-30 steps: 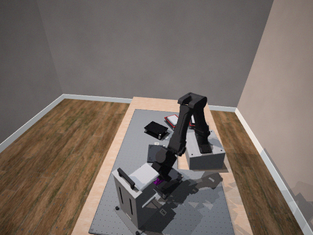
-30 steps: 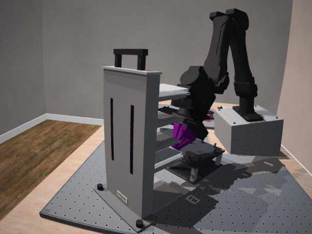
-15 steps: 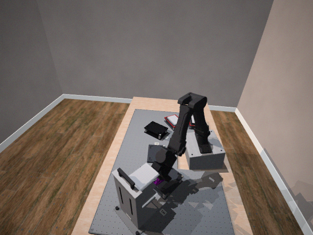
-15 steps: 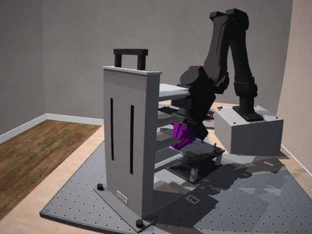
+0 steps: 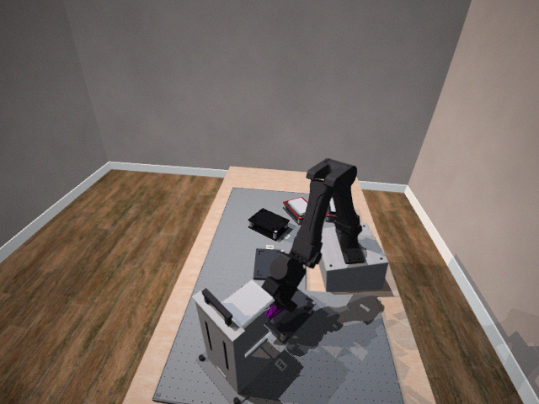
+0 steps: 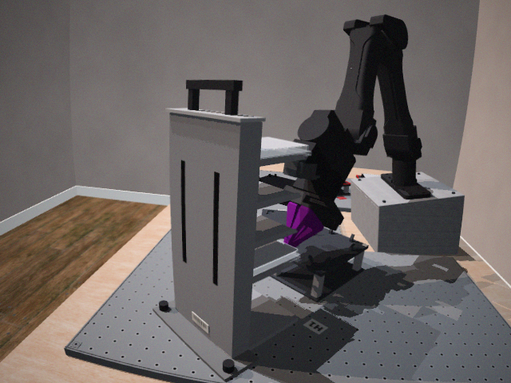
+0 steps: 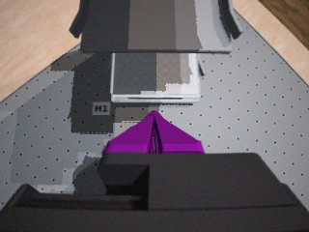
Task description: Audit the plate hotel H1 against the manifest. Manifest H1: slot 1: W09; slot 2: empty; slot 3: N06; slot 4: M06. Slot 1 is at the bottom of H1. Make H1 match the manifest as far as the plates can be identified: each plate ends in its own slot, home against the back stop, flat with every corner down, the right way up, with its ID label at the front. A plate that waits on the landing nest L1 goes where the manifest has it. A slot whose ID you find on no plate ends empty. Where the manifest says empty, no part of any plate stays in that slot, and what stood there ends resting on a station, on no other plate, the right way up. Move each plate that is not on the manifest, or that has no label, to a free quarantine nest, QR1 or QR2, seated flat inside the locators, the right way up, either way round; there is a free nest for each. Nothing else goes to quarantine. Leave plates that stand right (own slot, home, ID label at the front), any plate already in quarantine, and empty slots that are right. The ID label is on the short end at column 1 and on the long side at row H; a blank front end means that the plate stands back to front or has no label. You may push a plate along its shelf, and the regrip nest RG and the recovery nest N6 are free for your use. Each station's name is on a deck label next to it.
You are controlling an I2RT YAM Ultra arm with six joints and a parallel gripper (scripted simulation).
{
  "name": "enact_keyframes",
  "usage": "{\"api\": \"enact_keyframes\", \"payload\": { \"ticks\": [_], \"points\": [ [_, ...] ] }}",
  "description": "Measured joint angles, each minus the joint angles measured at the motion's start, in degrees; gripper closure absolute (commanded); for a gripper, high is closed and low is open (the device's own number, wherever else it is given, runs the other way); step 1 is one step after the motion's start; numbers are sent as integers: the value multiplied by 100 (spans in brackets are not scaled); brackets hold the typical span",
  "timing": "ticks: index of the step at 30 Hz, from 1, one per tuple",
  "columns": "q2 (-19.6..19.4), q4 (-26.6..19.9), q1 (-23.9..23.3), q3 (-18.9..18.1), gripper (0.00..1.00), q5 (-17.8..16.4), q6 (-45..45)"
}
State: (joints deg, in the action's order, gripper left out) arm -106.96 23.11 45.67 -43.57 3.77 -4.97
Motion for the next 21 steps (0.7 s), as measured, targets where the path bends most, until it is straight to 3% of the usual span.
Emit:
{"api": "enact_keyframes", "payload": {
  "ticks": [21],
  "points": [
    [481, 328, -7, 767, 100, -2, 0]
  ]
}}
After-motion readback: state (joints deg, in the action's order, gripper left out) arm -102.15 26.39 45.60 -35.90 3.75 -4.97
